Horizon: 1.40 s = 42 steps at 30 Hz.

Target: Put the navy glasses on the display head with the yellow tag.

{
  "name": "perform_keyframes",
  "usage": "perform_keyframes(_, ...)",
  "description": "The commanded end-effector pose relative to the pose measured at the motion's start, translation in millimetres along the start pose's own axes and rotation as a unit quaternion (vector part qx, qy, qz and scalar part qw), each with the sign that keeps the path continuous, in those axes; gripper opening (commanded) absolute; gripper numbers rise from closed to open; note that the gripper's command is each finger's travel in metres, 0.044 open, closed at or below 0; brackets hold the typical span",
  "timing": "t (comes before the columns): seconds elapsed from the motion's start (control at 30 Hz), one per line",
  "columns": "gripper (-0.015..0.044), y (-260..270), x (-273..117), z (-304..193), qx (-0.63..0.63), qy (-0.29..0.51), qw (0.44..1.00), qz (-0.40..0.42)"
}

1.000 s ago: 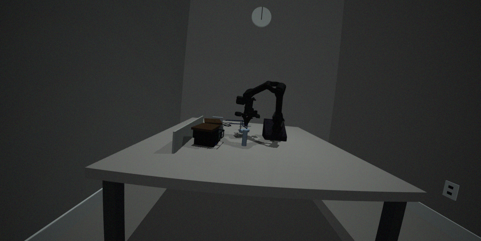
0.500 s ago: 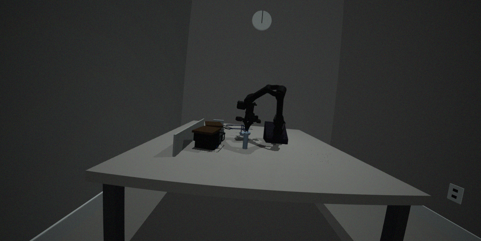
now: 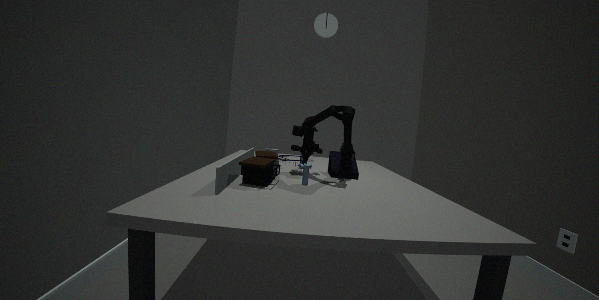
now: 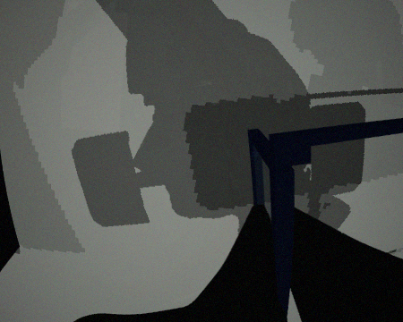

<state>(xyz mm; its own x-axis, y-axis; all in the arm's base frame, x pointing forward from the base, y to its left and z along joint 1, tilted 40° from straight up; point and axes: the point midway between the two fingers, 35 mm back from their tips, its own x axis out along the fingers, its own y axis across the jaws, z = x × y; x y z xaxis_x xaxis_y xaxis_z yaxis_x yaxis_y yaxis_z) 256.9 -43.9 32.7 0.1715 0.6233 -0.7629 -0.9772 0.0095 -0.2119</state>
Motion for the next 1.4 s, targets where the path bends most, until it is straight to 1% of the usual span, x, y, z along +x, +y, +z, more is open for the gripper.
perform_keyframes(0.0,0.0000,-6.7,1.1,-0.8,0.002,-0.002,1.000,-0.001)
perform_keyframes(1.37,0.0000,-65.2,3.7,-0.4,0.001,-0.003,1.000,-0.001)
